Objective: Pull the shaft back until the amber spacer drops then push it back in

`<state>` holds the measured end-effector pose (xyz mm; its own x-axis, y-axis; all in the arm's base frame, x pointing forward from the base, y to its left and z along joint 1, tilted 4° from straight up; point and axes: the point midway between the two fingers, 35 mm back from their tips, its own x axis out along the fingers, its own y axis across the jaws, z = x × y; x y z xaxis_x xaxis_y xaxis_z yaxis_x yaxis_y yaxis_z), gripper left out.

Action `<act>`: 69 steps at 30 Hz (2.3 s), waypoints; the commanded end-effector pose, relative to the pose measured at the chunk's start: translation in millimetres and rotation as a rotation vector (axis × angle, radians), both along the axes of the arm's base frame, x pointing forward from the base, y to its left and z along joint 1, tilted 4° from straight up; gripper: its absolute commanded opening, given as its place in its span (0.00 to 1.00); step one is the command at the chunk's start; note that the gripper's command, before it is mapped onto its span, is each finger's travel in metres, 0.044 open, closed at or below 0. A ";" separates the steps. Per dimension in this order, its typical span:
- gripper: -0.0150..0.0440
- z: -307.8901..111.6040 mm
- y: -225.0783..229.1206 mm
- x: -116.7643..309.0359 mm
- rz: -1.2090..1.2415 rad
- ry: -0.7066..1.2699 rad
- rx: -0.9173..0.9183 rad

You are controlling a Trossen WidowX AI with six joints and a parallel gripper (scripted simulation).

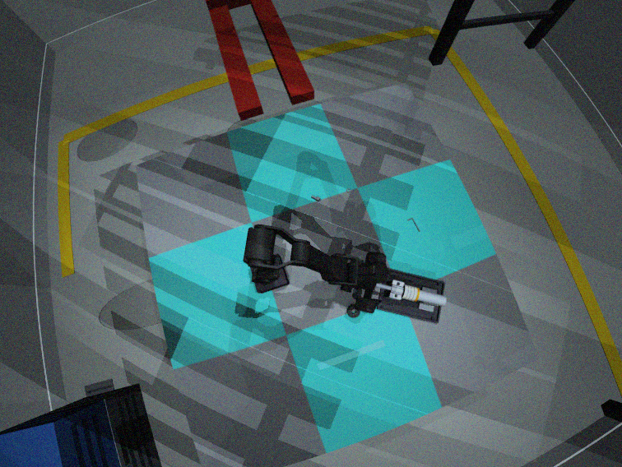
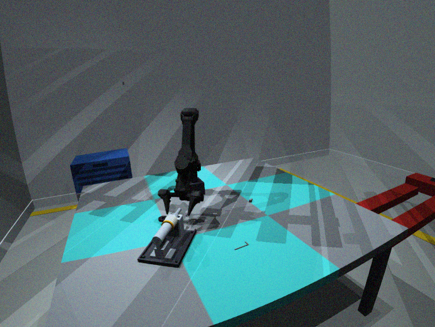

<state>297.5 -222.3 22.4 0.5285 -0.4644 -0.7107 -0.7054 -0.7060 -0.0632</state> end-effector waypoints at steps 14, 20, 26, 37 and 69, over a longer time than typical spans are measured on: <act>1.00 -1.0 -1.1 2.0 0.006 -0.001 -0.002; 1.00 -1.0 -1.1 2.0 0.006 -0.001 -0.002; 1.00 -1.0 -1.1 2.0 0.006 -0.001 -0.002; 1.00 -6.4 -4.8 6.3 0.006 -0.001 -0.002; 0.38 -13.2 -9.2 10.7 0.000 -0.001 -0.001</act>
